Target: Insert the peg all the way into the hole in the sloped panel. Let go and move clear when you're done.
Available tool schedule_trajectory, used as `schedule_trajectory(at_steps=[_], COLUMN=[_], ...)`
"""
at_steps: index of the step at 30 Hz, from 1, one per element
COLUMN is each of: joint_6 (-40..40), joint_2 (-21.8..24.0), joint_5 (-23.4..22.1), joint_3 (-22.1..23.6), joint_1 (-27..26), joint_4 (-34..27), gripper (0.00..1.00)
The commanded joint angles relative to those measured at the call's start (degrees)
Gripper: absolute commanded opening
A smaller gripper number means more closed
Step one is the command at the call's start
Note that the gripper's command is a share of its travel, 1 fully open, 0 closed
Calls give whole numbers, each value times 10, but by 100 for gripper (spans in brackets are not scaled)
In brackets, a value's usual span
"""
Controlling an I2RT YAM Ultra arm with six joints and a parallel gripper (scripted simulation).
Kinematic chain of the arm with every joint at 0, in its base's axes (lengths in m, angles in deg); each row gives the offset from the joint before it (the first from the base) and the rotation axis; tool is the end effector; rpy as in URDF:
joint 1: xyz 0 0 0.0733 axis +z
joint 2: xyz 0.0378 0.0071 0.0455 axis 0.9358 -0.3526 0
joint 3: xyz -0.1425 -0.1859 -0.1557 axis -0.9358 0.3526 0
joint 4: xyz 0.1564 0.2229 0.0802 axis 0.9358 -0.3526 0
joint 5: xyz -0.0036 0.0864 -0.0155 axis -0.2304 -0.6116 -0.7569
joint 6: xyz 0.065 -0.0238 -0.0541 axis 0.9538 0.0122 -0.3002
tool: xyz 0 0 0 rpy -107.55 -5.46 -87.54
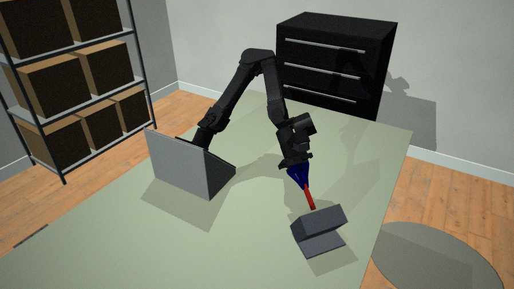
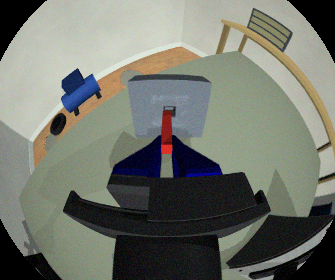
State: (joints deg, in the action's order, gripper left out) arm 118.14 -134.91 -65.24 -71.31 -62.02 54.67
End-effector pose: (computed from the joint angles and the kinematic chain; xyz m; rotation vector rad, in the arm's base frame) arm 0.3492 0.0495 0.0737 1.0987 2.2718 0.5595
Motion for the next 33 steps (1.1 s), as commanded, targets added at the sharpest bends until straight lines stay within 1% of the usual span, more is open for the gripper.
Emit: schedule_trajectory(at_steps=[1, 9, 21, 22, 28, 33], joint_6=[4, 5, 5, 2, 14, 12], joint_2=[13, 23, 2, 7, 19, 34], joint_5=[16, 16, 16, 2, 22, 22], joint_3=[9, 24, 16, 16, 31, 39], joint_1=[-9, -8, -8, -2, 5, 1], joint_4=[21, 25, 39, 21, 35, 30], gripper=[0, 0, 0, 0, 0, 0])
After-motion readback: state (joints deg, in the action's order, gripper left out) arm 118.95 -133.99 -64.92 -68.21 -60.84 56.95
